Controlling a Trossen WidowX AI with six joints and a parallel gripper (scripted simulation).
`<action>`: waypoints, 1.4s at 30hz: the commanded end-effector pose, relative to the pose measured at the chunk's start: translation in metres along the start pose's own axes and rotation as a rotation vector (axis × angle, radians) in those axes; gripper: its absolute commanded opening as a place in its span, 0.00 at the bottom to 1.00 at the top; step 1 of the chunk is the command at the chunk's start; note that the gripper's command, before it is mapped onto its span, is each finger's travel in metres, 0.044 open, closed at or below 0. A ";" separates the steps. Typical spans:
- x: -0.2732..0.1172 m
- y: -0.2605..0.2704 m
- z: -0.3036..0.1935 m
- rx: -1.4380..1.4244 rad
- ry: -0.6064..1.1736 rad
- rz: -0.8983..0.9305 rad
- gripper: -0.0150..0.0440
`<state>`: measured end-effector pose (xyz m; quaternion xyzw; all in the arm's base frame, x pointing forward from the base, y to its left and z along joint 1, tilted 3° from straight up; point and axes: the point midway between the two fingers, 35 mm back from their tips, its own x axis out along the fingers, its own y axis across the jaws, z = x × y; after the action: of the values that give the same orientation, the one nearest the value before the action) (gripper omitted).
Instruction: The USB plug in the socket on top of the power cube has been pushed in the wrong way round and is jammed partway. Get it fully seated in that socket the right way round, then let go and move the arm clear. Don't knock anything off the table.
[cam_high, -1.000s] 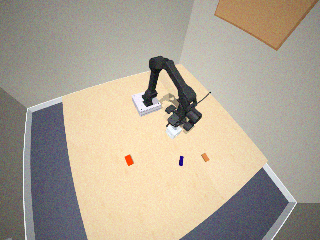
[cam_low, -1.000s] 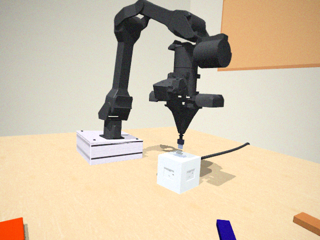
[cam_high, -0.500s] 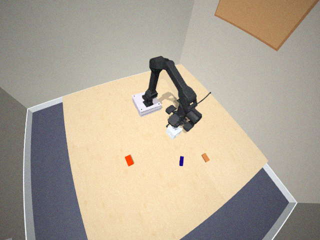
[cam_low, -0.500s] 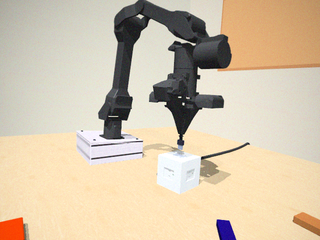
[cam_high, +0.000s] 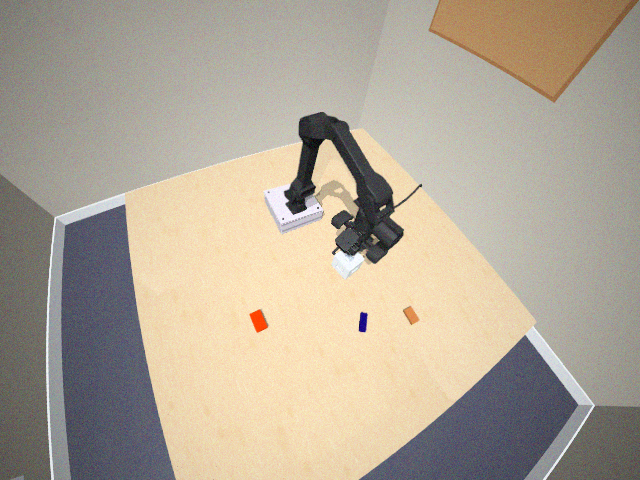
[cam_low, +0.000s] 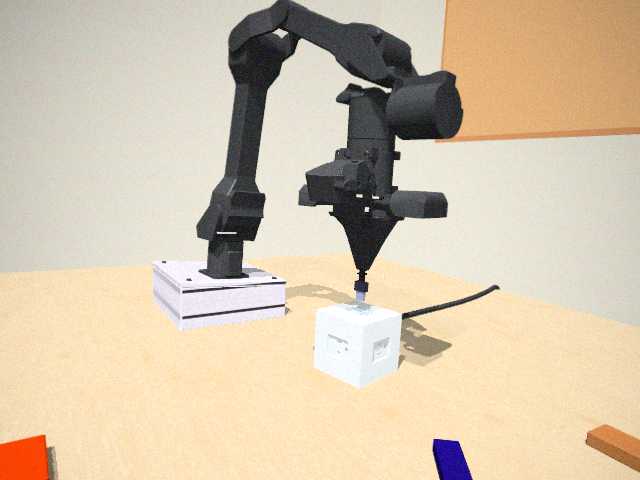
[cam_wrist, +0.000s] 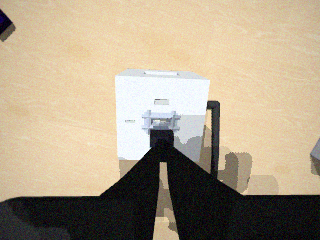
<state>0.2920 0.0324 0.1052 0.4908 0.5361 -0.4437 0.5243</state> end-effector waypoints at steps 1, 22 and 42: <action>0.001 0.000 0.000 0.007 0.000 -0.002 0.25; 0.004 0.000 0.000 0.015 0.000 -0.002 0.25; 0.006 0.000 0.000 0.023 0.000 -0.002 0.25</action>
<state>0.2918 0.0331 0.1001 0.4952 0.5324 -0.4482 0.5200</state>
